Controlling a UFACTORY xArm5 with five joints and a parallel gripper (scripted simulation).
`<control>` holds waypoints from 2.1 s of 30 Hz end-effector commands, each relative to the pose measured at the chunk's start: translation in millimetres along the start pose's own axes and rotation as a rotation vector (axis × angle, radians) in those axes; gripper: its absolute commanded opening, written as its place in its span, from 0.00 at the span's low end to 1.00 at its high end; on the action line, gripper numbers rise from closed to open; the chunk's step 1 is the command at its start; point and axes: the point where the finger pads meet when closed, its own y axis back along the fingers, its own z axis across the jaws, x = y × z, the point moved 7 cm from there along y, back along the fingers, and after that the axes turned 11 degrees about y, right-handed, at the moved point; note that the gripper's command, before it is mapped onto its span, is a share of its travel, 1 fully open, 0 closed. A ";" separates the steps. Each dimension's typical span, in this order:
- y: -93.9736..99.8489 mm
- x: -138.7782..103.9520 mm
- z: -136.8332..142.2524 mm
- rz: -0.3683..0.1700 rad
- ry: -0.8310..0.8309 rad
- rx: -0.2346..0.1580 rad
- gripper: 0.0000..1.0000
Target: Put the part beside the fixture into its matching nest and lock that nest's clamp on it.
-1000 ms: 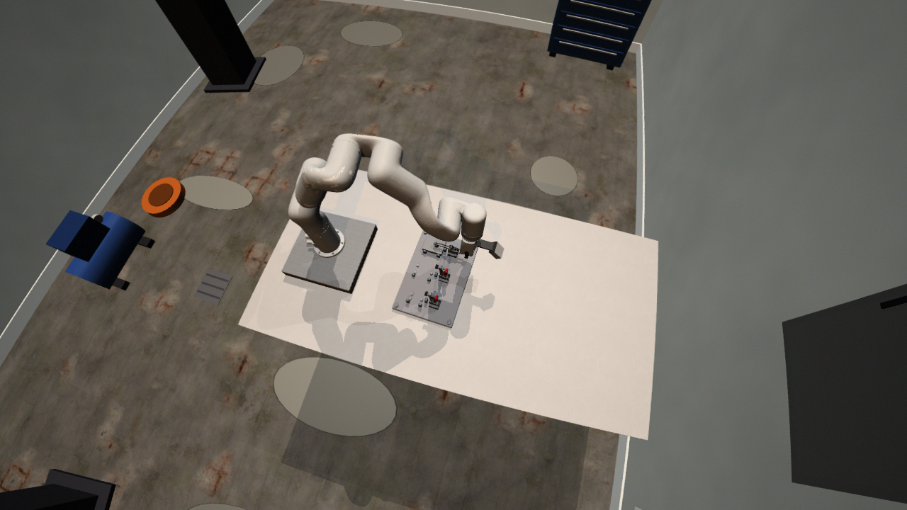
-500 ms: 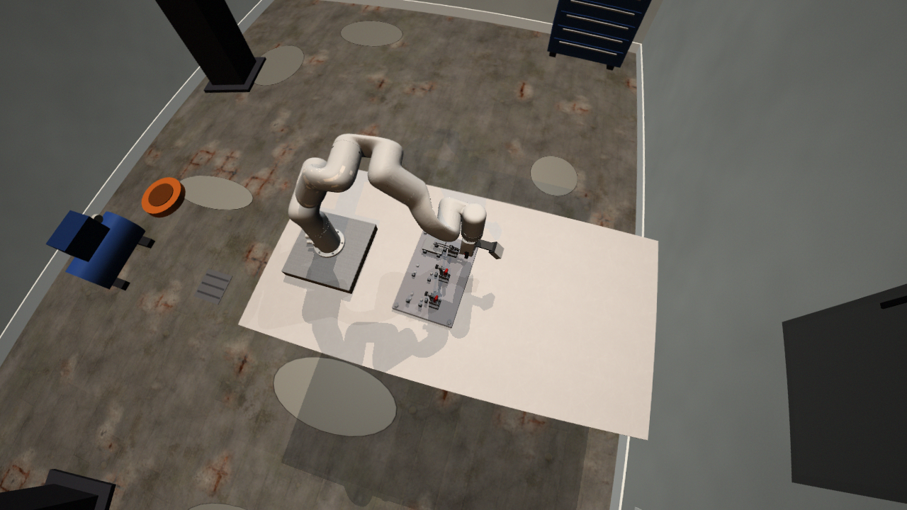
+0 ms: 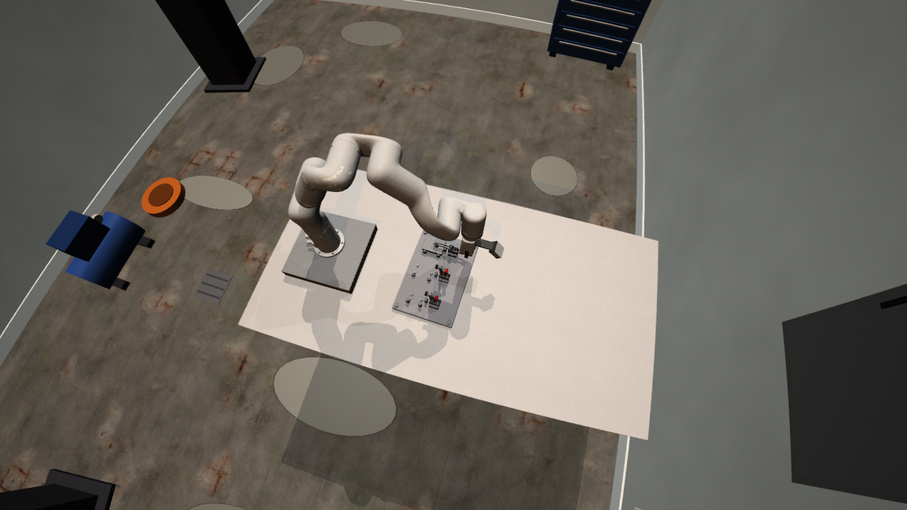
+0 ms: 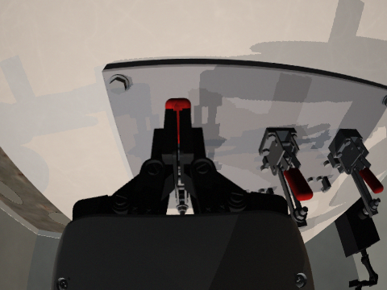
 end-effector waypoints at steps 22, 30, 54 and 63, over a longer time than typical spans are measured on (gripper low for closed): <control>63.1 1.0 0.0 0.005 0.000 0.000 0.00; 66.0 0.9 0.0 0.005 0.000 0.000 0.00; 66.0 0.9 0.0 0.005 0.000 0.000 0.00; 66.0 0.9 0.0 0.005 0.000 0.000 0.00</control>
